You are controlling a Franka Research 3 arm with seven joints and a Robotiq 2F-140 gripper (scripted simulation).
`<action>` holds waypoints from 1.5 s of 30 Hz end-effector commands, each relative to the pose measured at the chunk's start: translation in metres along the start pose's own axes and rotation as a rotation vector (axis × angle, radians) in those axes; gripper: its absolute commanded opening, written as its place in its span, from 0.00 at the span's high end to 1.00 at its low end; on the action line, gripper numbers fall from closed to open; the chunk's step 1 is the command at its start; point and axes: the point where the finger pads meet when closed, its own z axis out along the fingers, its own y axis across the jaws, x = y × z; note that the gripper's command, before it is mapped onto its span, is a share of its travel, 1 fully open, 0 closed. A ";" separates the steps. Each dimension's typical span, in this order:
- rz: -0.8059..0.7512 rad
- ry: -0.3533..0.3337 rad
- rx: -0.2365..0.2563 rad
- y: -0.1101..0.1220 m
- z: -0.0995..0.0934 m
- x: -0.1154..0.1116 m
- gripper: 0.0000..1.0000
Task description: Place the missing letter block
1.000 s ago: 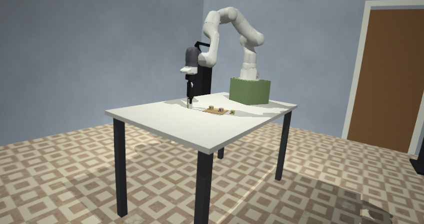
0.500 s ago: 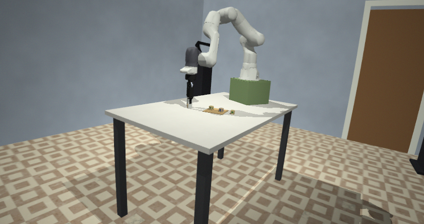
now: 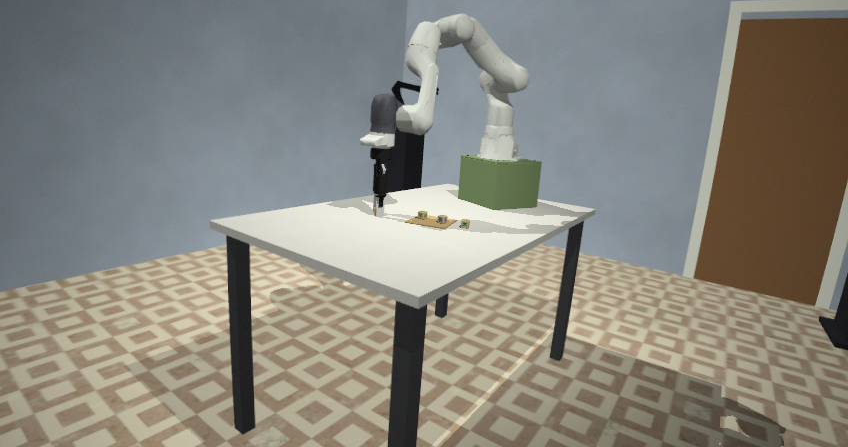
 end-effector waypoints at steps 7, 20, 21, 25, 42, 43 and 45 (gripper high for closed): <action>0.001 0.003 0.001 0.000 0.001 0.001 0.63; 0.001 0.003 0.001 0.000 0.001 0.001 0.75; 0.001 0.003 0.001 0.000 0.001 0.001 0.75; 0.001 0.003 0.001 0.000 0.001 0.001 0.87; 0.001 0.003 0.001 0.000 0.001 0.001 0.87; 0.001 0.003 0.001 0.000 0.001 0.001 0.87; 0.001 0.003 0.001 0.000 0.001 0.001 0.87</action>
